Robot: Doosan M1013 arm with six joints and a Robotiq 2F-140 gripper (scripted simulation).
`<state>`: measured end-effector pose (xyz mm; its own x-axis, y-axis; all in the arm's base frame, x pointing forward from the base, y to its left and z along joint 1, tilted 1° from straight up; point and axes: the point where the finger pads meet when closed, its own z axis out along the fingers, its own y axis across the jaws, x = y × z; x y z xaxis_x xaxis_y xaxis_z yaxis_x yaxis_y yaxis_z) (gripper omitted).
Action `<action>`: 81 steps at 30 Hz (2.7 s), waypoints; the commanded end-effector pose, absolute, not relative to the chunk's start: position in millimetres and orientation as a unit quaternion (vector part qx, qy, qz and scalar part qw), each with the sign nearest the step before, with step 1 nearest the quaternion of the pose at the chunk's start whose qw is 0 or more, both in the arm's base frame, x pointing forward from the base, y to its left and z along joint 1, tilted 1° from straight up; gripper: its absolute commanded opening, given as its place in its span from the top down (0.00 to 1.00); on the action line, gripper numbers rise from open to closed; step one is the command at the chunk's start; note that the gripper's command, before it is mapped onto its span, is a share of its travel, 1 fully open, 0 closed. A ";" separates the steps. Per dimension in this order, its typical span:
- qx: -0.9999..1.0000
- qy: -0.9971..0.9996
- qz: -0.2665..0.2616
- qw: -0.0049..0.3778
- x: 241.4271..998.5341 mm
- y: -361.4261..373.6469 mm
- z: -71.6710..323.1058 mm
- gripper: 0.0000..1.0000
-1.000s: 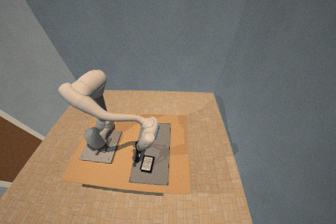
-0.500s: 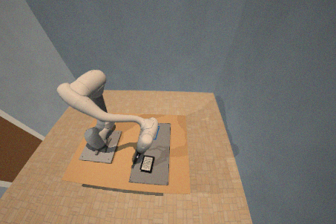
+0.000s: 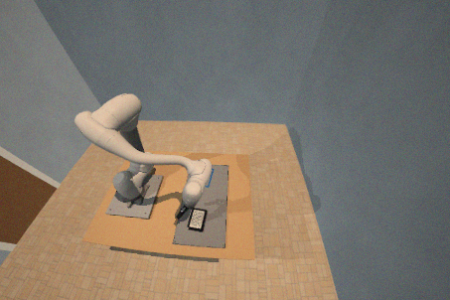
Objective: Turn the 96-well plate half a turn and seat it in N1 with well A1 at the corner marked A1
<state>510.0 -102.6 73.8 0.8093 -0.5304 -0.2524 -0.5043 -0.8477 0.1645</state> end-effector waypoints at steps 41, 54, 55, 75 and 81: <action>0.690 -0.724 -0.010 0.008 576.9 -135.9 75.7 0.00; 0.690 -0.724 -0.010 0.008 576.6 -135.9 64.1 0.00; 0.690 -0.724 -0.010 0.008 576.5 -135.9 62.4 0.00; 0.690 -0.724 -0.010 0.008 575.8 -135.8 34.1 0.00; 0.690 -0.724 -0.010 0.008 575.6 -135.8 25.7 0.00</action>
<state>575.6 -135.8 28.3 -0.0474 -0.9989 -0.0016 -0.9985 0.0473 0.0262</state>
